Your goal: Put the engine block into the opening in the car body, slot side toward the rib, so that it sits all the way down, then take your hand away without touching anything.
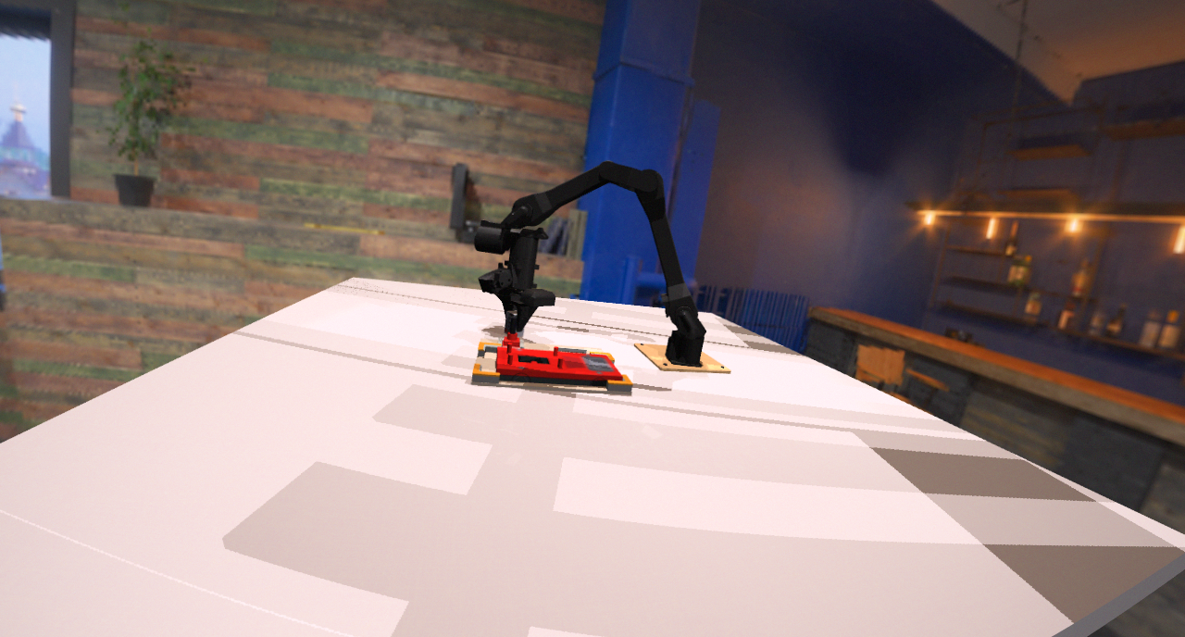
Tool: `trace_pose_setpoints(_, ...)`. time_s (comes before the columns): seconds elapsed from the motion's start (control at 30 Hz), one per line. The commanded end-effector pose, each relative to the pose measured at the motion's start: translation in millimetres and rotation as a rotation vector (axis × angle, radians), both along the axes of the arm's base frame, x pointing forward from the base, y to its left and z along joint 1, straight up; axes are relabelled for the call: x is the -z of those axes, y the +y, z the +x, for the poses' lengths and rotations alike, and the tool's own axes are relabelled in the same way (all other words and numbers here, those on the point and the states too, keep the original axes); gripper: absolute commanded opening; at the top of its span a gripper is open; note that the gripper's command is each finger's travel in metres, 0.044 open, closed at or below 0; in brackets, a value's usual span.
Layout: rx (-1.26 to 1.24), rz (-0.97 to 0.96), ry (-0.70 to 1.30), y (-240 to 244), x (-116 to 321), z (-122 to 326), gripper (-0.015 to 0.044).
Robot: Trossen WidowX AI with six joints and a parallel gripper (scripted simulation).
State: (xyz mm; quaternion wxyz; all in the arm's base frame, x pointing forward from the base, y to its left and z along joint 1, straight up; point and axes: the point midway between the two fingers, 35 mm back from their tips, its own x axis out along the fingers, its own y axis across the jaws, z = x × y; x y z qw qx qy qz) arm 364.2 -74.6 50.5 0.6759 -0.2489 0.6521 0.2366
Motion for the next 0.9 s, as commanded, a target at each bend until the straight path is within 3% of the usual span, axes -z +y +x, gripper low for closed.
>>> trace_pose_setpoints(0.0,-0.011,-0.011,-0.03,-0.5,-7.7,4.8,0.0)
trace_pose_setpoints(0.87,-0.009,-0.01,-0.029,-1.1,-83.0,8.6,0.0)
